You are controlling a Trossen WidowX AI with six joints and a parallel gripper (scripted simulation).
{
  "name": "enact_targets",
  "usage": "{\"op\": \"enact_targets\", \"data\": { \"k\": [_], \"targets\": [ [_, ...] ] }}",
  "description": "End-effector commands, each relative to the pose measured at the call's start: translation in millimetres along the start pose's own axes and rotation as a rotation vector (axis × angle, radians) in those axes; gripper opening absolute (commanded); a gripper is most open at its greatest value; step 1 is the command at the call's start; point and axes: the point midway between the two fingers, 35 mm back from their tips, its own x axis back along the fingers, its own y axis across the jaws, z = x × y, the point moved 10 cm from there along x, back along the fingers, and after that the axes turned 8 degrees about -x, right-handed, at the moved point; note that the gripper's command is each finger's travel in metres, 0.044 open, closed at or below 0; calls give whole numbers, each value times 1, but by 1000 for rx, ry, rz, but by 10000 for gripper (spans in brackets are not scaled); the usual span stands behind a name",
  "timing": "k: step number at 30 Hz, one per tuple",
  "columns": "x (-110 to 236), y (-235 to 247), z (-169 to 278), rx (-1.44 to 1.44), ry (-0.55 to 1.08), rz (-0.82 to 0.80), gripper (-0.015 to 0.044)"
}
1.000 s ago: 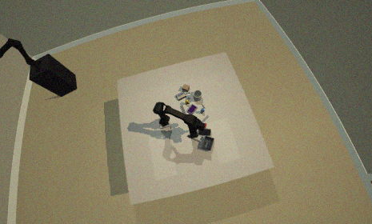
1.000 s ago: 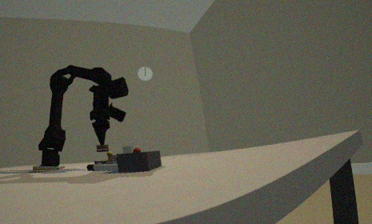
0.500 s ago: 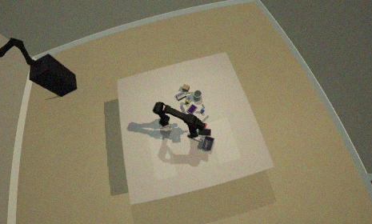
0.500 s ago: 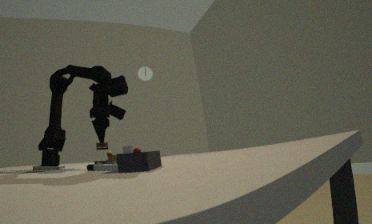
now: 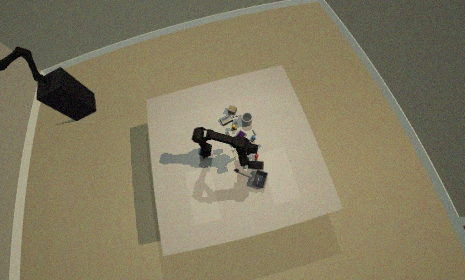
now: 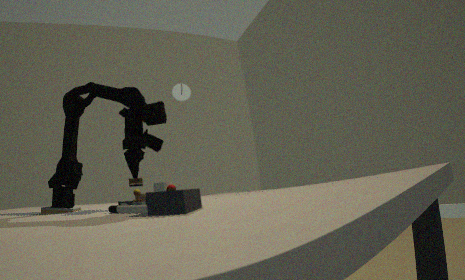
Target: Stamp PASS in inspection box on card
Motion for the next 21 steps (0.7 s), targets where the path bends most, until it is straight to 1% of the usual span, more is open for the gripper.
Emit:
{"op": "enact_targets", "data": {
  "k": [1, 21],
  "targets": [
    [0, 16, -6, -6, 4, 3, 0],
    [3, 106, -18, -6, 3, -5, 0]
  ]
}}
